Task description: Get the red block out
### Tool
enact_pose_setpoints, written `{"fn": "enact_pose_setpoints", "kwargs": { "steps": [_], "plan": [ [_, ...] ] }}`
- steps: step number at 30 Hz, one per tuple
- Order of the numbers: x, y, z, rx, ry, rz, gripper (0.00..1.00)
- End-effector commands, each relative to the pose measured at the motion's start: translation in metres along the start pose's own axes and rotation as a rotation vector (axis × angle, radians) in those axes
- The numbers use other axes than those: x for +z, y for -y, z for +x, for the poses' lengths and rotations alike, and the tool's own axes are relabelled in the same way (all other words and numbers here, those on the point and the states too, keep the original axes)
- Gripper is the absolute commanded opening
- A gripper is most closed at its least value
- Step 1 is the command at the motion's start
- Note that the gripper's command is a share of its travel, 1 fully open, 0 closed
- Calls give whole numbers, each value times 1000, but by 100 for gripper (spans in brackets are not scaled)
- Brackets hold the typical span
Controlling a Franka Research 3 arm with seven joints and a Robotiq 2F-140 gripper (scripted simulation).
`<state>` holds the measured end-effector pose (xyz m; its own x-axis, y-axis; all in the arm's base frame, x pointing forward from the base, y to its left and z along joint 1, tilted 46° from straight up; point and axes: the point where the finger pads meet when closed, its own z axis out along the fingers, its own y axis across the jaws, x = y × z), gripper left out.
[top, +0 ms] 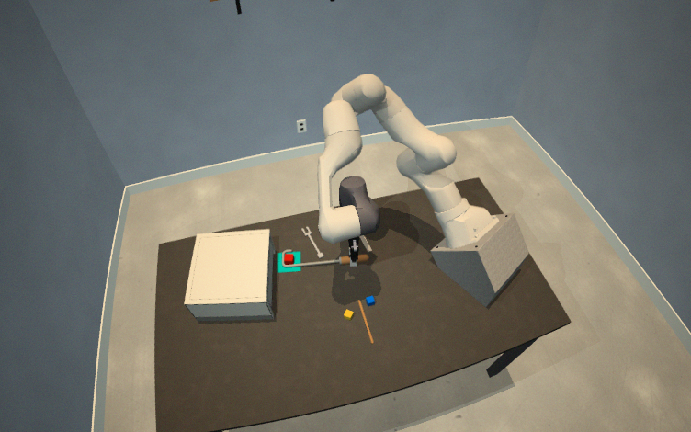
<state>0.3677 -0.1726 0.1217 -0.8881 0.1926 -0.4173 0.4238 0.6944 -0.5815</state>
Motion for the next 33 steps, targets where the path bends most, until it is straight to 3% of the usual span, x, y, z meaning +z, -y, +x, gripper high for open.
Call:
{"fn": "enact_pose_setpoints", "kwargs": {
  "steps": [1, 33],
  "plan": [
    [0, 0, -1, 7, 2, -1, 0],
    [0, -13, -11, 9, 2, -1, 0]
  ]
}}
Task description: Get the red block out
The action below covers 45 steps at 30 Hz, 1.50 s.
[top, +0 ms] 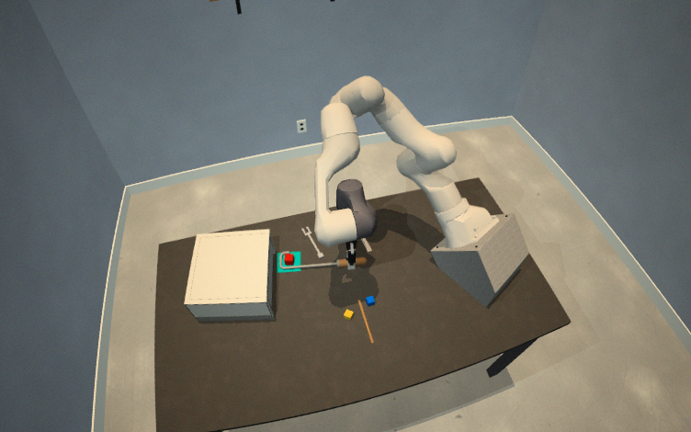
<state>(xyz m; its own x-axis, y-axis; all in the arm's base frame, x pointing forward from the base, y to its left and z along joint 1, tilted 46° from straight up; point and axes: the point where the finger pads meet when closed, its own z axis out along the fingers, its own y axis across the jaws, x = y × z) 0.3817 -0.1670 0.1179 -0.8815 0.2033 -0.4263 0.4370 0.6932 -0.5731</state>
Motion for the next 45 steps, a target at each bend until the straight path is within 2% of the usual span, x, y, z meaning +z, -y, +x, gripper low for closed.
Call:
{"fn": "enact_pose_setpoints", "kwargs": {
  "steps": [1, 32, 33, 45],
  "plan": [
    [-1, 0, -1, -7, 2, 2, 0],
    [-1, 0, -1, -7, 2, 2, 0],
    [-1, 0, -1, -7, 2, 2, 34],
    [-1, 0, -1, -7, 2, 2, 34]
  ]
}}
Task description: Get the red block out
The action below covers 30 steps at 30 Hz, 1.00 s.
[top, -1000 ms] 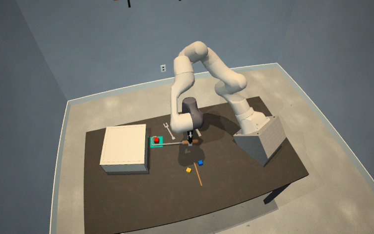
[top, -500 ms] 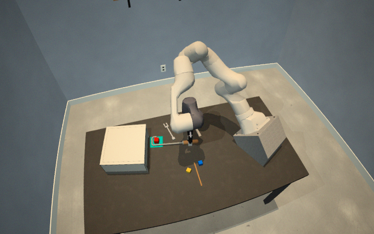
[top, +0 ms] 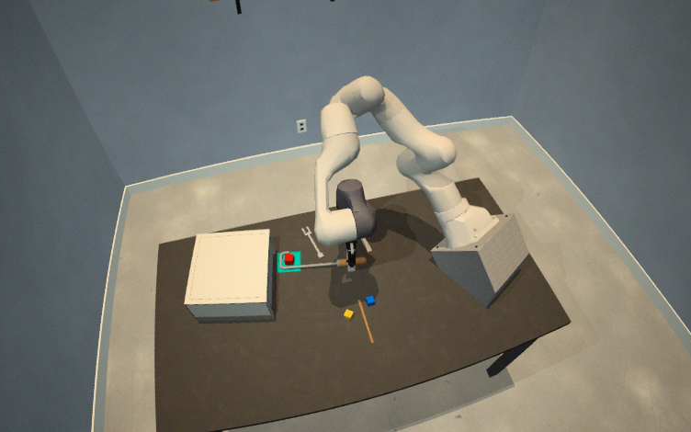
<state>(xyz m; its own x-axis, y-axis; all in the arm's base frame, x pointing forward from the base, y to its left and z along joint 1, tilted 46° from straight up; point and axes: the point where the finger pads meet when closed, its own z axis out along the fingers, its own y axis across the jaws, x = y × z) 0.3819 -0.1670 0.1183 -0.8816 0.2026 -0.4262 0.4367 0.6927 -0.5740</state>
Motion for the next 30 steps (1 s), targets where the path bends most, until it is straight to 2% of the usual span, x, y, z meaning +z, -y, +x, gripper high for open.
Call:
{"fn": "enact_pose_setpoints", "kwargs": {
  "steps": [1, 30],
  "plan": [
    [-1, -1, -1, -6, 2, 1, 34],
    [-5, -1, -1, -6, 2, 1, 34]
  ]
}}
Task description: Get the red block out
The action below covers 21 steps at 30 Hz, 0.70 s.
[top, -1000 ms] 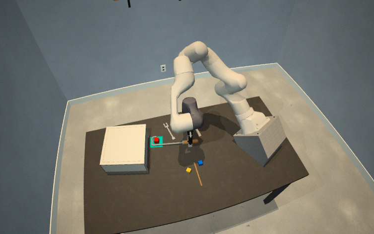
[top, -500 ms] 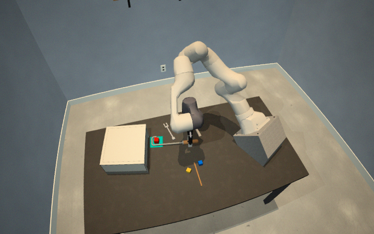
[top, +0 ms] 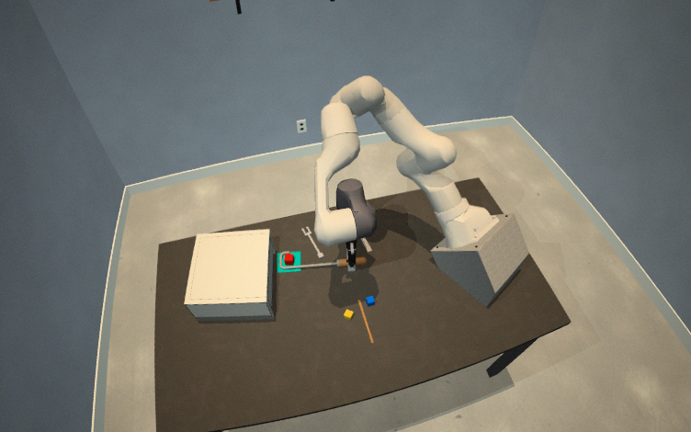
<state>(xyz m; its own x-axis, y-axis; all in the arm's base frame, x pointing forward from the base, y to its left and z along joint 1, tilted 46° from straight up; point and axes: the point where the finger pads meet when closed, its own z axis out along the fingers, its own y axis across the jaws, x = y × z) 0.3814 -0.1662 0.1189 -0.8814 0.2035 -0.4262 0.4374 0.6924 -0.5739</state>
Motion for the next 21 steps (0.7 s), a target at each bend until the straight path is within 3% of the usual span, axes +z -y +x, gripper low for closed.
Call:
{"fn": "enact_pose_setpoints", "kwargs": {
  "steps": [1, 10, 21],
  "plan": [
    [-5, -1, -1, -7, 3, 0, 34],
    [-19, -1, -1, -7, 3, 0, 34],
    [-63, -1, -1, -7, 3, 0, 34]
  ]
}}
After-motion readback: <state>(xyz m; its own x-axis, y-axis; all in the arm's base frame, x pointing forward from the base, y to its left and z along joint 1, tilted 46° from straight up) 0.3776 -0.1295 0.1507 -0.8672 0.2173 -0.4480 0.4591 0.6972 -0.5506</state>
